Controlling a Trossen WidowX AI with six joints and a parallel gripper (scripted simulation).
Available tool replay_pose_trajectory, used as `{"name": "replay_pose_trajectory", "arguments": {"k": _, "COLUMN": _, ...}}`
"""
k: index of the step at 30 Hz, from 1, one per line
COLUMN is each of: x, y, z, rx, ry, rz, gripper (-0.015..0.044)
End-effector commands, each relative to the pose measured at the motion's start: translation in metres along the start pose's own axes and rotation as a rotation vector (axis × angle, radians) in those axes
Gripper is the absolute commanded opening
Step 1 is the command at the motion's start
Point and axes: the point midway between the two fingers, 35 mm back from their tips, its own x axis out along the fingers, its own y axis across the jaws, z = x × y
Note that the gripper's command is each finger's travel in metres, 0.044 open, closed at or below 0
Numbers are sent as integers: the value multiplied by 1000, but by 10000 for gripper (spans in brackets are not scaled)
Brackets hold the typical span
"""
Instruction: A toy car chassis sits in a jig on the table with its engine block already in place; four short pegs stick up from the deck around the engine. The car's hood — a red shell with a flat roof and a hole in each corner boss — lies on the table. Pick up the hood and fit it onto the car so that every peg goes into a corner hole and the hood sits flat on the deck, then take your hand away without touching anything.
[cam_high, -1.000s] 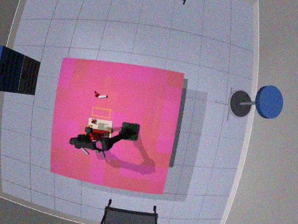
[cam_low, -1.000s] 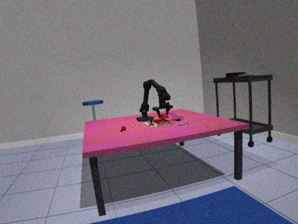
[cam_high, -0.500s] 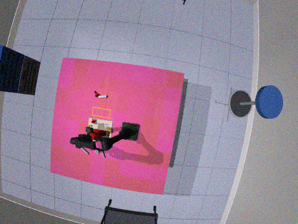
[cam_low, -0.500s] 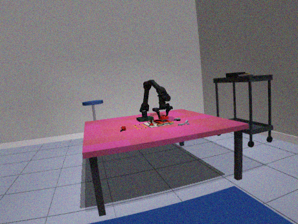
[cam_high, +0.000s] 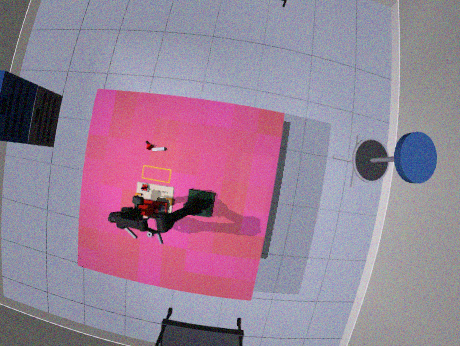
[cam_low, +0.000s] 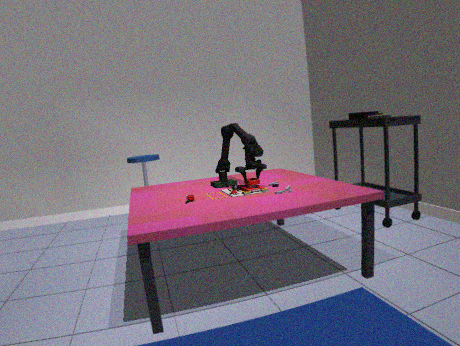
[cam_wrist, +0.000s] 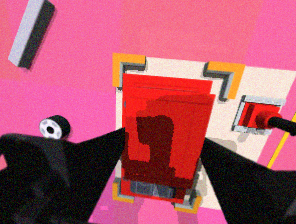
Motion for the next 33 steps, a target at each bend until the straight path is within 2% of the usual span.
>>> {"name": "replay_pose_trajectory", "arguments": {"k": 1, "x": 1, "y": 0, "z": 0, "rx": 1, "ry": 1, "rz": 4, "gripper": 0}}
{"name": "replay_pose_trajectory", "arguments": {"k": 33, "x": 14, "y": 1, "z": 0, "rx": 1, "ry": 1, "rz": 4, "gripper": 0}}
